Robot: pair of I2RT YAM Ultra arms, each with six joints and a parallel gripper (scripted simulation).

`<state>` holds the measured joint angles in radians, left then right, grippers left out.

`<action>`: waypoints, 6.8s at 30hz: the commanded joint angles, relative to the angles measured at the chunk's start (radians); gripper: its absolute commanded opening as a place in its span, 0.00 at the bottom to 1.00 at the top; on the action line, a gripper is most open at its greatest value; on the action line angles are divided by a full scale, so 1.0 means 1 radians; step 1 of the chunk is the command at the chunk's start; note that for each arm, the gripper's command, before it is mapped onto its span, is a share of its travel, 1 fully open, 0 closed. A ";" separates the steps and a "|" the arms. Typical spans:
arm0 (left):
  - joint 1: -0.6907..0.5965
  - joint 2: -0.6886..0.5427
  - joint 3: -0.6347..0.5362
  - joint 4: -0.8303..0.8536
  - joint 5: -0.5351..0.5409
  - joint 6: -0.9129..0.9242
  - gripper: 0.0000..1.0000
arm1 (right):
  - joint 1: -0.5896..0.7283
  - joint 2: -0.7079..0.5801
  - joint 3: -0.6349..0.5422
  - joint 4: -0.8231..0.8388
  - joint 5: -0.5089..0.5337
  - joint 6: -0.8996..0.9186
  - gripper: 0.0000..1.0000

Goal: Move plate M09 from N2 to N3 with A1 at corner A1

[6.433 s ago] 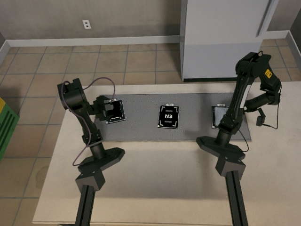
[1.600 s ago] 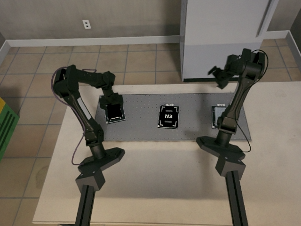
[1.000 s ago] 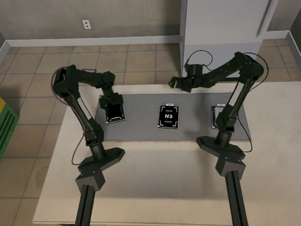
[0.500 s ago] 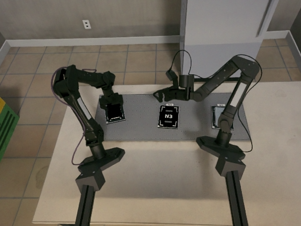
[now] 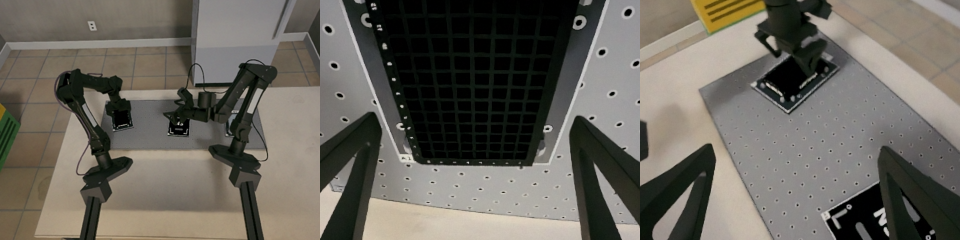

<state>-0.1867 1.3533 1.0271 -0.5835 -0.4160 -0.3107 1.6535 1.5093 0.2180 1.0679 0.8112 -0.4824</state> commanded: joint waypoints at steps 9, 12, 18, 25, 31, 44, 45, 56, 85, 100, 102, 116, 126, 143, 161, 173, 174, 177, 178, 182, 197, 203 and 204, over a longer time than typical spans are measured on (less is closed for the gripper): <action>-0.002 -0.004 0.001 0.001 -0.010 0.001 1.00 | 0.152 0.064 -0.087 0.181 0.104 -0.116 1.00; -0.002 -0.004 0.001 0.001 -0.010 0.001 1.00 | 0.162 0.076 -0.094 0.188 0.094 -0.114 1.00; 0.013 0.013 -0.016 0.031 -0.005 0.015 1.00 | 0.163 0.082 -0.094 0.197 0.095 -0.116 1.00; 0.027 0.029 -0.026 0.061 0.013 0.027 1.00 | 0.163 0.083 -0.095 0.198 0.095 -0.116 1.00; 0.041 0.053 -0.034 0.098 0.021 0.039 1.00 | 0.163 0.083 -0.095 0.199 0.095 -0.116 1.00; 0.041 0.063 -0.035 0.117 0.021 0.042 0.96 | 0.163 0.083 -0.095 0.199 0.095 -0.116 1.00; 0.041 0.063 -0.035 0.117 0.021 0.042 0.92 | 0.163 0.083 -0.095 0.199 0.095 -0.116 1.00; 0.042 0.057 -0.026 0.105 0.017 0.038 0.79 | 0.157 0.084 -0.084 0.200 0.096 -0.116 1.00; -0.402 0.158 0.044 -0.062 -0.260 -0.468 0.80 | 0.157 0.084 -0.084 0.200 0.096 -0.116 1.00; -0.726 0.702 0.478 -0.233 -0.342 -0.797 0.80 | 0.157 0.084 -0.084 0.200 0.096 -0.116 1.00; -0.752 0.769 0.551 -0.259 -0.346 -0.823 0.80 | 0.157 0.084 -0.084 0.200 0.096 -0.116 1.00; -0.802 0.936 0.760 -0.322 -0.345 -0.853 0.80 | 0.157 0.084 -0.084 0.200 0.096 -0.116 1.00; -0.795 0.950 0.787 -0.360 -0.341 -0.568 0.80 | 0.157 0.084 -0.084 0.200 0.096 -0.116 1.00; -0.783 0.984 0.802 -0.328 -0.346 -0.532 0.80 | 0.157 0.084 -0.084 0.200 0.096 -0.116 1.00; -0.779 0.963 0.796 -0.282 -0.349 -0.506 0.80 | 0.157 0.084 -0.084 0.200 0.096 -0.116 1.00; -0.767 0.956 0.759 -0.269 -0.349 -0.497 0.80 | 0.157 0.084 -0.084 0.200 0.096 -0.116 1.00; -0.767 0.956 0.759 -0.269 -0.349 -0.497 0.80 | 0.157 0.084 -0.084 0.200 0.096 -0.116 1.00; -0.767 0.965 0.769 -0.268 -0.340 -0.497 0.80 | 0.157 0.084 -0.084 0.200 0.096 -0.116 1.00; -0.767 0.965 0.769 -0.268 -0.340 -0.497 0.80 | 0.157 0.084 -0.084 0.200 0.096 -0.116 1.00; -0.767 0.965 0.769 -0.268 -0.340 -0.497 0.80 | 0.157 0.084 -0.084 0.200 0.096 -0.116 1.00; -0.742 0.997 0.732 -0.186 -0.329 -0.455 0.80 | 0.157 0.084 -0.084 0.200 0.096 -0.116 1.00; -0.713 1.018 0.757 -0.196 -0.306 -0.442 0.80 | 0.157 0.084 -0.084 0.200 0.096 -0.116 1.00; -0.711 1.021 0.760 -0.200 -0.305 -0.451 0.80 | 0.157 0.084 -0.084 0.200 0.096 -0.116 1.00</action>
<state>-0.9131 2.3421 1.7721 -0.7929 -0.7425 -0.7704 1.8015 1.5753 0.1429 1.2575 0.9096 -0.5930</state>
